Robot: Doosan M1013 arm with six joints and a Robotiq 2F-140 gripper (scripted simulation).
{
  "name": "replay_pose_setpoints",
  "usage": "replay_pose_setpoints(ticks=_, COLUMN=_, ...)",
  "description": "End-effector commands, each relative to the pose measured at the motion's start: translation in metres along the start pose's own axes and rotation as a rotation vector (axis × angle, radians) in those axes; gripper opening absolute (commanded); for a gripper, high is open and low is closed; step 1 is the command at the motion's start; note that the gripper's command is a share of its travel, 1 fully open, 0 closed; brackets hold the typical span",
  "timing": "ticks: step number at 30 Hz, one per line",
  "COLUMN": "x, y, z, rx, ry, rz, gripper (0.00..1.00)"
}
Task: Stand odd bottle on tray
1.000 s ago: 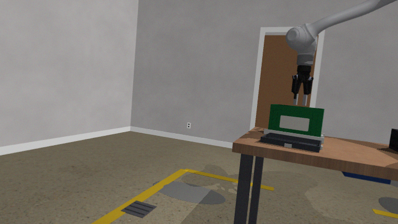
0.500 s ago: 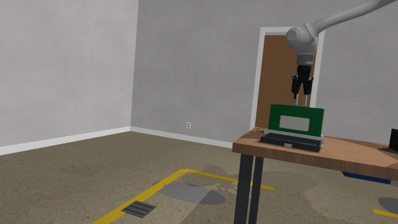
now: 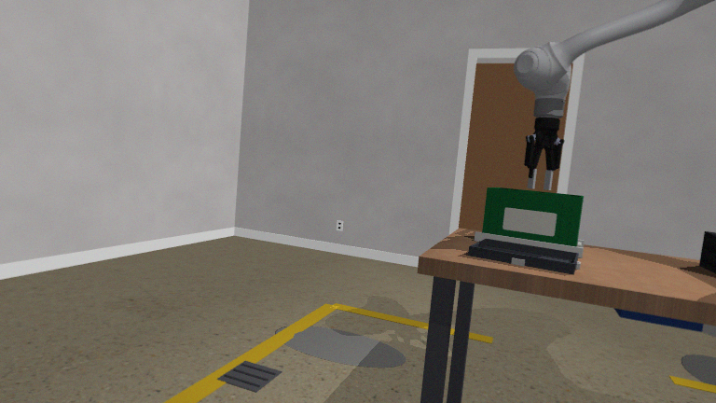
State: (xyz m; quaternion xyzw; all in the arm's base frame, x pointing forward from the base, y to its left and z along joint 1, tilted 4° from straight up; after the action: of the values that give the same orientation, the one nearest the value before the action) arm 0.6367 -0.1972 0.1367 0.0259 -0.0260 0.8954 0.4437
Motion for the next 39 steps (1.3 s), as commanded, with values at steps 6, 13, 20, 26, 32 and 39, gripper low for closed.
replay_pose_setpoints(ticks=6, x=0.0, y=0.0, z=0.0, rx=0.0, ry=0.0, rz=0.0, gripper=0.38)
replay_pose_setpoints(ticks=13, x=0.0, y=0.0, z=0.0, rx=0.0, ry=0.0, rz=0.0, gripper=0.38)
replay_pose_setpoints(ticks=20, x=0.0, y=0.0, z=-0.001, rx=0.0, ry=0.0, rz=0.0, gripper=0.38)
replay_pose_setpoints(ticks=26, x=0.0, y=0.0, z=-0.002, rx=0.0, ry=0.0, rz=0.0, gripper=0.38)
replay_pose_setpoints(ticks=32, x=0.0, y=0.0, z=-0.007, rx=0.0, ry=0.0, rz=0.0, gripper=0.38)
replay_pose_setpoints(ticks=39, x=0.0, y=0.0, z=-0.014, rx=0.0, ry=0.0, rz=0.0, gripper=0.38)
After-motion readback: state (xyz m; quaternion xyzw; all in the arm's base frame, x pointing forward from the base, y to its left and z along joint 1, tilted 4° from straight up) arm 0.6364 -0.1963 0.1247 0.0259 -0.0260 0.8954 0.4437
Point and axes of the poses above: the point where the finger pads meet when closed, its own z axis back along the fingers, its own y axis across the jaws, x = y × z, the point moved 4 cm from there along z, back along the fingers, and after that the axes turned 3 degrees about z, right-handed, at the moved point
